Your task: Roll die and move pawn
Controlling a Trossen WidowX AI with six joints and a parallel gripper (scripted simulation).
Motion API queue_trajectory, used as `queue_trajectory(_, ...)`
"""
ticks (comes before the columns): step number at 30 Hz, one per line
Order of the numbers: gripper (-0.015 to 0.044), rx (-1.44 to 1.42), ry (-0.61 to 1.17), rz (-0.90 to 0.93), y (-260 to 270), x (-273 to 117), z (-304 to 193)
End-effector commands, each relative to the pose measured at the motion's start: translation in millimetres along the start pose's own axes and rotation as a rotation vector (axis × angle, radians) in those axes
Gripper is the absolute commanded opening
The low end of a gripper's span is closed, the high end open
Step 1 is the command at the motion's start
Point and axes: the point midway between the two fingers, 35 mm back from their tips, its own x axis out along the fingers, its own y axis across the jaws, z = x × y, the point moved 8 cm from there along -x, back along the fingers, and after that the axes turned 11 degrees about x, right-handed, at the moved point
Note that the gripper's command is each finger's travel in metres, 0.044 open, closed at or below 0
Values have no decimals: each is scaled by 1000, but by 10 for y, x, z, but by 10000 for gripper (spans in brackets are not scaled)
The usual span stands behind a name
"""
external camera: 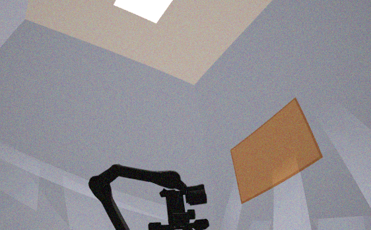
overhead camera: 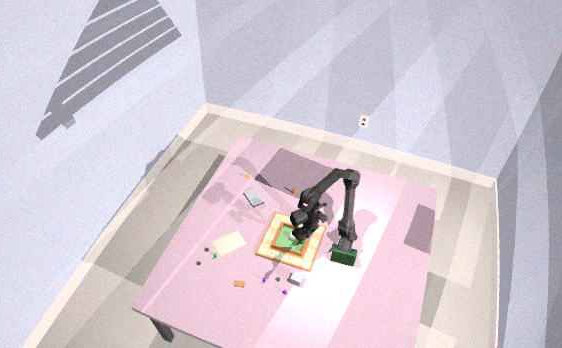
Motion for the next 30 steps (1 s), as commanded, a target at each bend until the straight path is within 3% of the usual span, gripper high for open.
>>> queue_trajectory(1,0,-6,-6,-1,-157,82,97)
queue_trajectory(19,0,0,-23,-28,-857,468,339)
queue_trajectory(30,0,0,-23,-29,-883,675,350)
